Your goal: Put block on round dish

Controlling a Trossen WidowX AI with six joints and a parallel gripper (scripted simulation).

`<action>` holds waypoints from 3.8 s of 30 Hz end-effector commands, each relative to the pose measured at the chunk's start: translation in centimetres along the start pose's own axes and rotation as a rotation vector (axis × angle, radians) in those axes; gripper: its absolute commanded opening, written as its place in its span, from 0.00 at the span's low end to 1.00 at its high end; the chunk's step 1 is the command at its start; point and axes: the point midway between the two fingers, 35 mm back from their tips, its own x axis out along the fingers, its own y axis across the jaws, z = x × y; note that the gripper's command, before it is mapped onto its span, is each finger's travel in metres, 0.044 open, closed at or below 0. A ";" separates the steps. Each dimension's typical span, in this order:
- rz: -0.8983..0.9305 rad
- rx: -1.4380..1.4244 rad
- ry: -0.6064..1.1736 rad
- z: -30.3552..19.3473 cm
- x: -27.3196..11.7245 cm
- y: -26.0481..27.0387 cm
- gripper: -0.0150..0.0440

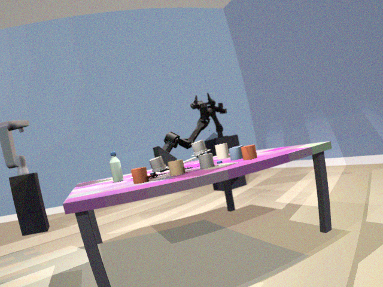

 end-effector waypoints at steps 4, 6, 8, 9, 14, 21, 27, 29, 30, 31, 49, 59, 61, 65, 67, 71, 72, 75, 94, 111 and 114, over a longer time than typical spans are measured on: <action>-0.089 -0.135 0.120 -4.2 4.3 -1.1 1.00; -0.114 -0.159 0.145 -5.1 5.2 -1.5 1.00; -0.140 -0.182 0.170 -6.1 6.0 -2.0 1.00; -0.152 -0.194 0.182 -6.5 6.5 -2.3 1.00; -0.211 -0.256 0.251 -9.1 8.9 -3.6 1.00; -0.258 -0.364 0.383 -12.7 11.7 -5.6 1.00; -0.292 -0.478 0.548 -16.6 14.2 -8.3 1.00; -0.301 -0.511 0.604 -17.9 14.9 -9.3 1.00; -0.305 -0.526 0.632 -18.6 15.2 -9.8 1.00; -0.308 -0.542 0.662 -19.2 15.5 -10.4 1.00; -0.288 -0.690 1.234 -30.3 17.2 -21.7 1.00; -0.192 -0.624 1.546 -35.5 14.7 -28.2 1.00; -0.165 -0.594 1.602 -36.4 13.9 -29.4 1.00; -0.100 -0.516 1.704 -38.2 12.1 -31.7 1.00; -0.066 -0.469 1.746 -39.0 11.1 -32.7 1.00; 0.004 -0.364 1.807 -40.3 8.9 -34.3 1.00; 0.023 -0.334 1.818 -40.6 8.4 -34.7 1.00; 0.078 -0.239 1.838 -41.5 6.6 -35.6 1.00; 0.309 -0.169 1.880 -43.7 4.5 -37.5 1.00; 0.793 -0.427 2.024 -47.9 5.9 -41.2 1.00; 0.870 -0.460 2.042 -48.8 5.9 -41.9 1.00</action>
